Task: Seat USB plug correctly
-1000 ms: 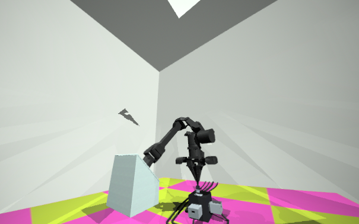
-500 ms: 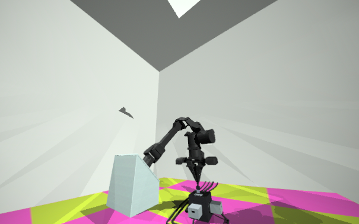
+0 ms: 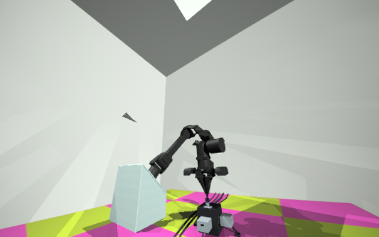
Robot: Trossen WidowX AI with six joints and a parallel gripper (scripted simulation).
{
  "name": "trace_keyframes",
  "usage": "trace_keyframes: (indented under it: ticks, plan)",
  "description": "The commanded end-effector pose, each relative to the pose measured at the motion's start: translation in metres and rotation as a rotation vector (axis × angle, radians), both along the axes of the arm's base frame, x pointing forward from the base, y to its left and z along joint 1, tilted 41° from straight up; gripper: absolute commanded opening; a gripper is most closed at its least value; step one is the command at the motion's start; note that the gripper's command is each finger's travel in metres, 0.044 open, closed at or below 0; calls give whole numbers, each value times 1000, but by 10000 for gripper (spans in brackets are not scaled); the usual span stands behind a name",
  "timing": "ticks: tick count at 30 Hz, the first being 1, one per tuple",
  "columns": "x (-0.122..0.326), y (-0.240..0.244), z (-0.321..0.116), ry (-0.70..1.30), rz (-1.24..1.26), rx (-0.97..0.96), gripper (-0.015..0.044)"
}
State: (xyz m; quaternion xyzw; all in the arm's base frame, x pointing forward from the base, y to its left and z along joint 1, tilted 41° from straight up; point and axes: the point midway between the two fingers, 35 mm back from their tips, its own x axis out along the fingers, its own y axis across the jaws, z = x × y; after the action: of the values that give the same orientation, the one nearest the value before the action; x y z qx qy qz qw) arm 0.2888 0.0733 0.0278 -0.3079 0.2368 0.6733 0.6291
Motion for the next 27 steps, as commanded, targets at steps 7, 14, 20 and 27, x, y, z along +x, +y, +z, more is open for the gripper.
trace_keyframes:
  ticks: [7,14,20,27]
  plan:
    - [0,1,-1,2,-2,4,0]
    - [0,2,-2,2,-2,4,0]
    - [0,2,-2,2,-2,4,0]
    - [0,3,-3,2,-2,4,0]
